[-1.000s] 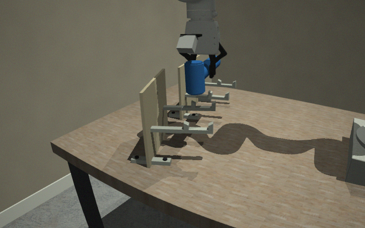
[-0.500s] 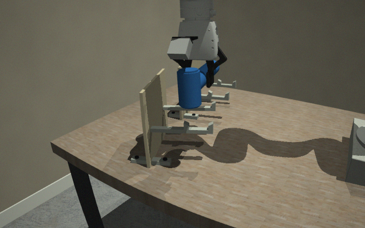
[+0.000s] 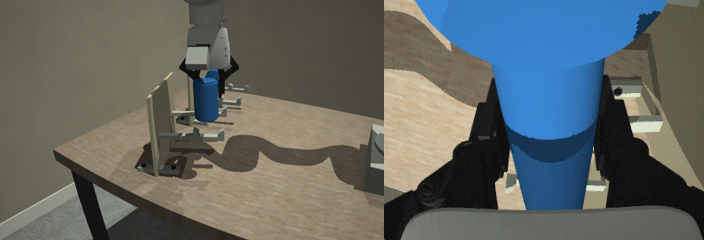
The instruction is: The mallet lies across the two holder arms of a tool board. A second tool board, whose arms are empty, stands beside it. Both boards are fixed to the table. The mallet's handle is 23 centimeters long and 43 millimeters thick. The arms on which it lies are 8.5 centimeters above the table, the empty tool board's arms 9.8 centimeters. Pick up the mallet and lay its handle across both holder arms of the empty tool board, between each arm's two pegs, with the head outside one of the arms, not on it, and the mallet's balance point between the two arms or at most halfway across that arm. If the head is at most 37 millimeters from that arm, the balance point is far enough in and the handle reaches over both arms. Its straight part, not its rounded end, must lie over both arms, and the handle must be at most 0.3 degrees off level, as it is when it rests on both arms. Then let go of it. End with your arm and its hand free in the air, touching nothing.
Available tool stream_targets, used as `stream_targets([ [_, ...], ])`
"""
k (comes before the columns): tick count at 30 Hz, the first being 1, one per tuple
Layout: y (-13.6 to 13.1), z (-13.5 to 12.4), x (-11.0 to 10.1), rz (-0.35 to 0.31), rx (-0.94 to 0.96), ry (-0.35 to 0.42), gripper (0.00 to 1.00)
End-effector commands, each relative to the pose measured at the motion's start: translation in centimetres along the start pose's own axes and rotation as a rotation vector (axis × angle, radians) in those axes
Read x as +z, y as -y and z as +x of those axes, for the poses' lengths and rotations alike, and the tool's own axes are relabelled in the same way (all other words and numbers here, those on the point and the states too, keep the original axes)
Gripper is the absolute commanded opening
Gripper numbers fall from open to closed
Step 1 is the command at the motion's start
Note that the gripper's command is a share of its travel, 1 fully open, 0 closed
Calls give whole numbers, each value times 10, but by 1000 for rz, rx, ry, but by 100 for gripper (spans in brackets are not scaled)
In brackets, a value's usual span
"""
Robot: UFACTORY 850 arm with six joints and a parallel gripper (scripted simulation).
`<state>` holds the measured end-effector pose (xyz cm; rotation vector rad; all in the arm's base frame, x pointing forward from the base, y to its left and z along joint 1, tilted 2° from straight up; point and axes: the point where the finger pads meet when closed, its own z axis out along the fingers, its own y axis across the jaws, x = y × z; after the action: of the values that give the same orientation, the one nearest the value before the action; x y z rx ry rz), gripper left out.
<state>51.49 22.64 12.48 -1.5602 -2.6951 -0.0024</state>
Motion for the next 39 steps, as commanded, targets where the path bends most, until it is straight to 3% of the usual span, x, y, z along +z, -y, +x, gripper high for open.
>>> stream_targets([
  [1,1,0,39,0,-3,-1,0],
  [6,1,0,69,0,-3,-1,0],
  [39,0,0,85,0,-3,-1,0],
])
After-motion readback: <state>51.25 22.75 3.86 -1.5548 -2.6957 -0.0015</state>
